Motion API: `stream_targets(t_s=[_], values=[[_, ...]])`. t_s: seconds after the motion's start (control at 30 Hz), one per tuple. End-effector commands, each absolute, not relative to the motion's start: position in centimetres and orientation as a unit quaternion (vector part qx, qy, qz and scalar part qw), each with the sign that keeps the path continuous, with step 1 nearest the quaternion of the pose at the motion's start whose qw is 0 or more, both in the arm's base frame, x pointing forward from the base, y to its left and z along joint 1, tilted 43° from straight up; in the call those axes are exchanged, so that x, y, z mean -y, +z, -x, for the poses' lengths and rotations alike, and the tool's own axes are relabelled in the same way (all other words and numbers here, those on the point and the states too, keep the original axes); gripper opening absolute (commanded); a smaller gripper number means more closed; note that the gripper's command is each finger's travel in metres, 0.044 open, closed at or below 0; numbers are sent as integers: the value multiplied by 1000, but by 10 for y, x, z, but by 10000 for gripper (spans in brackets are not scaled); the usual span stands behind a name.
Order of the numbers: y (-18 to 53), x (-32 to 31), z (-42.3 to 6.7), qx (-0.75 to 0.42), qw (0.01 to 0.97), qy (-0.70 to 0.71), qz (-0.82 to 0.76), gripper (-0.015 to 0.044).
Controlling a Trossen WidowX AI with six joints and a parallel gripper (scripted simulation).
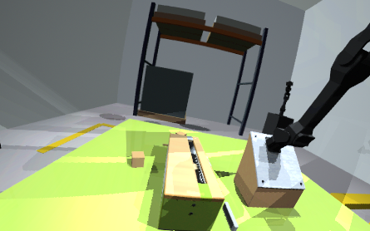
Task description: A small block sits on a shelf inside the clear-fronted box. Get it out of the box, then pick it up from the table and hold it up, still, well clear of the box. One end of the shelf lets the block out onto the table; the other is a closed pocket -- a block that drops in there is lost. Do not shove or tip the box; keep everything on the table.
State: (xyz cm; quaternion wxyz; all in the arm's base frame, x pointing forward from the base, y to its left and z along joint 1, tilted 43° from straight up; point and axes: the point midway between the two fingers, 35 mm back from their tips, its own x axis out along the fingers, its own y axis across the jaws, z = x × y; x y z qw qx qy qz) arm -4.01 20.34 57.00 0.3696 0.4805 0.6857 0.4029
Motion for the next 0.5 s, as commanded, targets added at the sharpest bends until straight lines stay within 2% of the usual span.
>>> stream_targets(t_s=[0.0, 0.2, 0.47], values=[[569, -206, 39, -685, 373, 401, -480, 400], [518, -270, -6, -670, 463, 345, -466, 400], [427, -323, -108, -667, 549, 239, -444, 400]])
